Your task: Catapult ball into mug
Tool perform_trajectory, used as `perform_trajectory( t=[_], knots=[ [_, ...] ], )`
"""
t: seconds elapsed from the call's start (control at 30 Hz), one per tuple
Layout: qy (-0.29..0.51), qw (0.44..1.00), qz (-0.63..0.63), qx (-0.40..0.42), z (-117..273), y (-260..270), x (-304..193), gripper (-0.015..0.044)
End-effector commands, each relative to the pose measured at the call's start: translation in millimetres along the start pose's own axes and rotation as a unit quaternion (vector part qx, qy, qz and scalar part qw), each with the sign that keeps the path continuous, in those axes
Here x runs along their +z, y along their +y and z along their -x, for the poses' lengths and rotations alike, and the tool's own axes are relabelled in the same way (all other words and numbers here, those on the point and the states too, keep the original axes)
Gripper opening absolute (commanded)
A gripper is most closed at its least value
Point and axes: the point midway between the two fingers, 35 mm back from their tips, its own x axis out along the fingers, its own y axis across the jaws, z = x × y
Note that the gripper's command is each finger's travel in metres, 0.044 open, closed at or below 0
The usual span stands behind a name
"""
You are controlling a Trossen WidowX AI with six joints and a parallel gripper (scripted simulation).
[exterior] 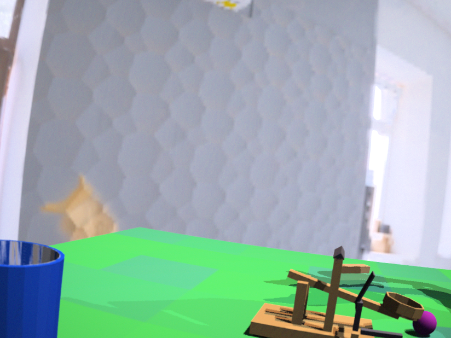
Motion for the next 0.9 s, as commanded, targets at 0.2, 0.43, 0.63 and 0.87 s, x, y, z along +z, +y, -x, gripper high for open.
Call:
perform_trajectory(
  t=[0.2,0.43,0.63,0.87],
  knots=[
    [0.007,0.992,0.054,-0.113,-62,-27,-8,0.044],
    [0.019,0.975,0.089,-0.201,-105,-60,-10,0.044],
    [0.043,0.951,0.121,-0.282,-141,-99,-14,0.044],
    [0.083,0.913,0.151,-0.37,-175,-152,-19,0.044]
  ],
)
